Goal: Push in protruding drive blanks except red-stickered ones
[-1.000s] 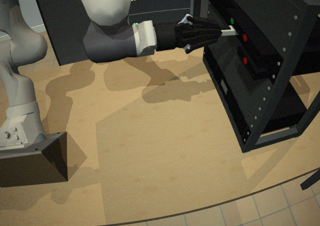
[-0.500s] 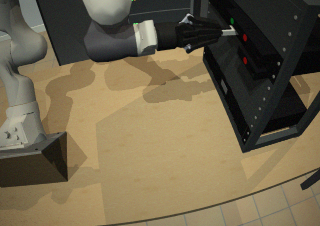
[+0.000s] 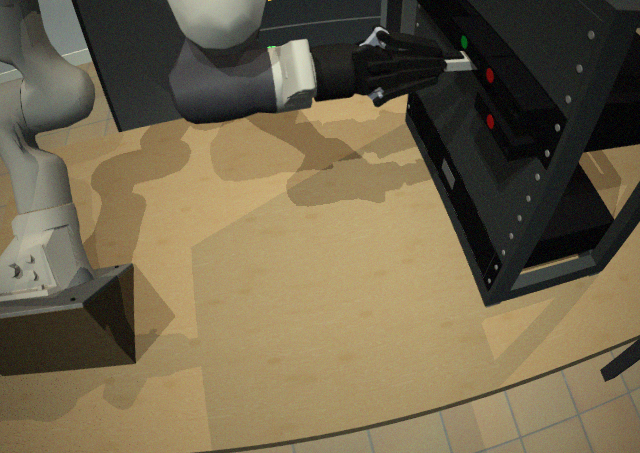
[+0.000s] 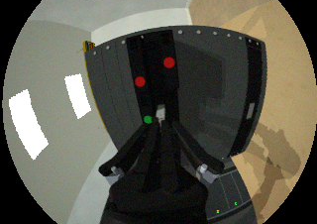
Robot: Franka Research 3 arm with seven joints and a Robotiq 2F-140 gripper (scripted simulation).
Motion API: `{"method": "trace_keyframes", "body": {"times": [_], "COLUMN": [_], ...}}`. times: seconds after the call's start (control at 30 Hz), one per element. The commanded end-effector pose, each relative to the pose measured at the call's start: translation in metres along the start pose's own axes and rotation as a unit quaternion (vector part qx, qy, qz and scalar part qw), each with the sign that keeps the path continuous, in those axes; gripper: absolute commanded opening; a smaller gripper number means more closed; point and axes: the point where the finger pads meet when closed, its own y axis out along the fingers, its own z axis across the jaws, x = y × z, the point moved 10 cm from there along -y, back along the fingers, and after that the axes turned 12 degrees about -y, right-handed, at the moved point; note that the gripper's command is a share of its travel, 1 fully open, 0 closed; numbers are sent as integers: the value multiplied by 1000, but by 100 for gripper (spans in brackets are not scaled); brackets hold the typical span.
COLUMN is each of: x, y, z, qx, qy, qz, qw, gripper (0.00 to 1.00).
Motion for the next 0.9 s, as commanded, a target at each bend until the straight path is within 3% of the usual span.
{"method": "trace_keyframes", "body": {"times": [0.0,0.87], "x": [1,2], "y": [2,6], "z": [-1,-2], "qx": [0,0], "qy": [-1,-1], "qz": [0,0], "qw": [1000,1000], "gripper": [0,0]}}
